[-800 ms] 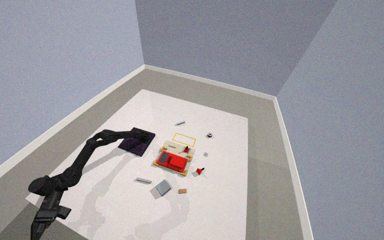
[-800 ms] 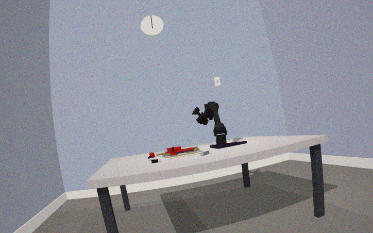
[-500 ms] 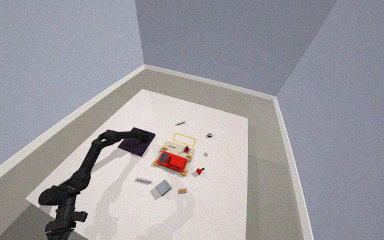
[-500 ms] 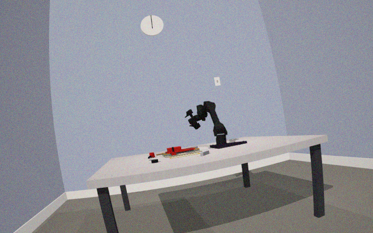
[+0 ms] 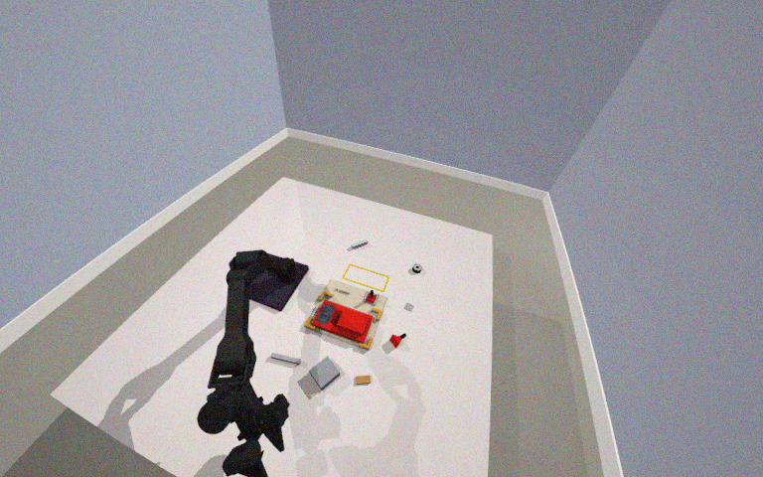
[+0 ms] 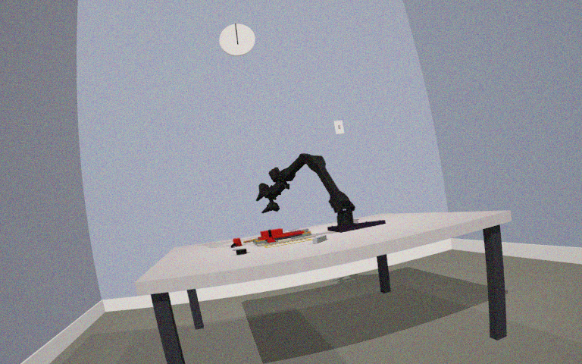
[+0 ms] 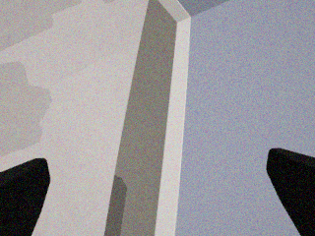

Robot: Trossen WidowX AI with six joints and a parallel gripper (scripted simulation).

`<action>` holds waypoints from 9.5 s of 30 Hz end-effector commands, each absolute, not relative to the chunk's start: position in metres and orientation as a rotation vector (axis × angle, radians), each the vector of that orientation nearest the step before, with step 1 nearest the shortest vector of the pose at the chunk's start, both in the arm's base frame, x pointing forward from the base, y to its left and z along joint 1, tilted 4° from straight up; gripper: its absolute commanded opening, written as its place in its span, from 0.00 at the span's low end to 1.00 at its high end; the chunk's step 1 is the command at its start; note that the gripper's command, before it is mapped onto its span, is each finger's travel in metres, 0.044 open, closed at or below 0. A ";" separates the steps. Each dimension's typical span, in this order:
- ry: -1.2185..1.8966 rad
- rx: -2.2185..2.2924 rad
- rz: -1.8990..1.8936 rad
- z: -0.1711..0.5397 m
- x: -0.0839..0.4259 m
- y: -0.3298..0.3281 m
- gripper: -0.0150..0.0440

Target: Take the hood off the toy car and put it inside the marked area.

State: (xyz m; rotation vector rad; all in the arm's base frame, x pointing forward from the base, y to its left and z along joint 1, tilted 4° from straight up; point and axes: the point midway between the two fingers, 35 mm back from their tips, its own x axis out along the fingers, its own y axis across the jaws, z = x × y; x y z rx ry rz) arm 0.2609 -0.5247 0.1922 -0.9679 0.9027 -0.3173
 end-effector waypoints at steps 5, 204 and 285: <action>0.965 -0.610 -0.190 0.159 0.328 -0.431 1.00; 1.592 0.029 -0.106 0.110 0.331 -0.116 0.25; 1.594 0.045 -0.089 0.078 0.321 0.112 0.25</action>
